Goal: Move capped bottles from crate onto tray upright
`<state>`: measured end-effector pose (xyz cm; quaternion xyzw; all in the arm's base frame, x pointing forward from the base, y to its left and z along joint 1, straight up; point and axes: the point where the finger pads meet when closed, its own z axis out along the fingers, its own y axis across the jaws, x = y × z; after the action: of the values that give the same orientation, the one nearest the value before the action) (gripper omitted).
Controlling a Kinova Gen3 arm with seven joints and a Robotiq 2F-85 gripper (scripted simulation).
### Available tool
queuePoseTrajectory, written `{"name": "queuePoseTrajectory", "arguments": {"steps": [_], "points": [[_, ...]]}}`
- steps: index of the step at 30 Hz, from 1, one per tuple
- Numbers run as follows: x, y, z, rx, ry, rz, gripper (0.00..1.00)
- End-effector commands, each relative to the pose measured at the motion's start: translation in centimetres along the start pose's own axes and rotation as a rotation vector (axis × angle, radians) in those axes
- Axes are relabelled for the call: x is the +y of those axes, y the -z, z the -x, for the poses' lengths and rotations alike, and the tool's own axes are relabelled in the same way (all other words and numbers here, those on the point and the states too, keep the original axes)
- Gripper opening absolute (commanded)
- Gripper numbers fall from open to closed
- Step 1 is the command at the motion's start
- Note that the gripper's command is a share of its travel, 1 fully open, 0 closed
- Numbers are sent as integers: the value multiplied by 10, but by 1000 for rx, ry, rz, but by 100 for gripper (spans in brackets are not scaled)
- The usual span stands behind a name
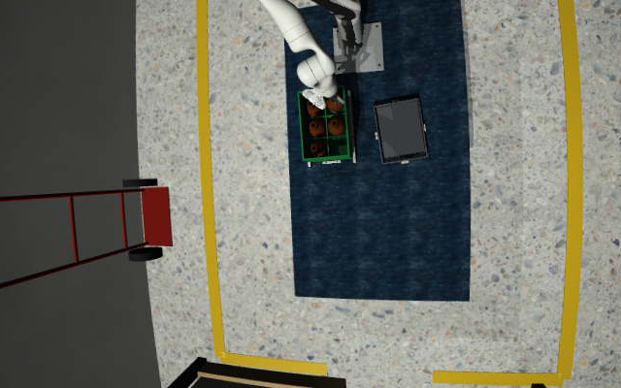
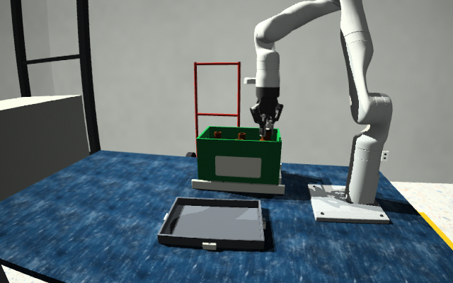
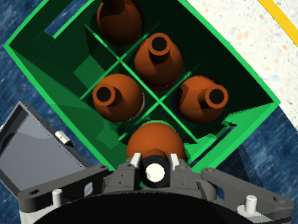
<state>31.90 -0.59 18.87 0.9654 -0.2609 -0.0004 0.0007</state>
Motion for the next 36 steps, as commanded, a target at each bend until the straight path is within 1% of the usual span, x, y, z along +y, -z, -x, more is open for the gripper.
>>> {"name": "queuePoseTrajectory", "arguments": {"steps": [1,2,16,19,33,36], "points": [[2,8,-2,4,-13,-2,0],[0,6,-1,2,-2,-1,0],[3,52,-3,4,-13,-3,0],[1,50,-2,4,-1,-1,0],[4,96,-3,4,-13,-3,0],[3,94,-3,6,-4,1,0]]}}
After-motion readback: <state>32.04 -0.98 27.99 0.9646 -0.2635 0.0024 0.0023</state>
